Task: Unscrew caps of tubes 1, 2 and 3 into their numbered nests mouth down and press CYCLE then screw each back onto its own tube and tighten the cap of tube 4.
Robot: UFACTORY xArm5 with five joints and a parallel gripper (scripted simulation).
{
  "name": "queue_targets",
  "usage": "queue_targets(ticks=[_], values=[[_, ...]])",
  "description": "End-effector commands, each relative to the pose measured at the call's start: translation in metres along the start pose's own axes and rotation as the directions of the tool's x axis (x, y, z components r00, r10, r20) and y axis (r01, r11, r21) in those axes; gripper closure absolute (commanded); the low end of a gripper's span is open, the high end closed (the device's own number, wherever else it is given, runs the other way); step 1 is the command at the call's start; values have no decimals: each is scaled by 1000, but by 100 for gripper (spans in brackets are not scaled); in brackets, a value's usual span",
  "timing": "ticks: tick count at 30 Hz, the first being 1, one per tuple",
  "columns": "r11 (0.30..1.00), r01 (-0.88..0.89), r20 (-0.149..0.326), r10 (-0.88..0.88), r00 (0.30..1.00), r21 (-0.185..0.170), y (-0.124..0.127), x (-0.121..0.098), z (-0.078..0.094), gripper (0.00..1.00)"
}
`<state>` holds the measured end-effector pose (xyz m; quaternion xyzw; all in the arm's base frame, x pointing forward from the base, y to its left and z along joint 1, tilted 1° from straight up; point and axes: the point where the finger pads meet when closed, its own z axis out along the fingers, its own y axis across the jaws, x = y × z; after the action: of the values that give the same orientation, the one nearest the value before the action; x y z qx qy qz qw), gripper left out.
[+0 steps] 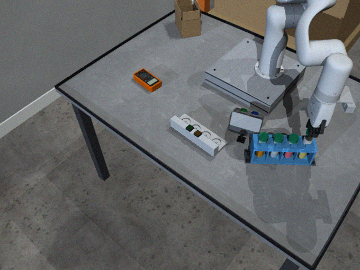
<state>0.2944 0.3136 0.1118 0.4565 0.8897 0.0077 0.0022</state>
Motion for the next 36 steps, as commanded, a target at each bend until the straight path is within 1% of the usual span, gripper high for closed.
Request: queue_targets(ticks=[1, 3, 4, 8, 13, 15, 16, 19, 21, 30, 32, 35, 36], values=[[997, 83, -10, -83, 996, 0, -1, -8, -4, 100], [969, 247, -10, -247, 969, -2, -4, -25, -4, 100], [957, 290, -9, -290, 957, -2, -5, -31, -4, 100], [915, 403, -8, -403, 915, -3, -7, -43, -4, 100], [825, 566, -8, -566, 825, -4, -10, -61, -3, 100], [825, 566, -8, -566, 825, -4, -10, -61, -3, 100], [761, 648, -8, -648, 761, -6, -12, -70, -3, 100], [690, 724, -6, -724, 690, -6, -14, -82, -3, 100], [637, 771, -6, -771, 637, -7, -16, -96, -3, 100], [637, 771, -6, -771, 637, -6, -24, -143, -3, 100], [637, 771, -6, -771, 637, -6, -24, -143, -3, 100], [637, 771, -6, -771, 637, -6, -29, -168, -3, 100], [637, 771, -6, -771, 637, -6, -30, -173, -2, 100]])
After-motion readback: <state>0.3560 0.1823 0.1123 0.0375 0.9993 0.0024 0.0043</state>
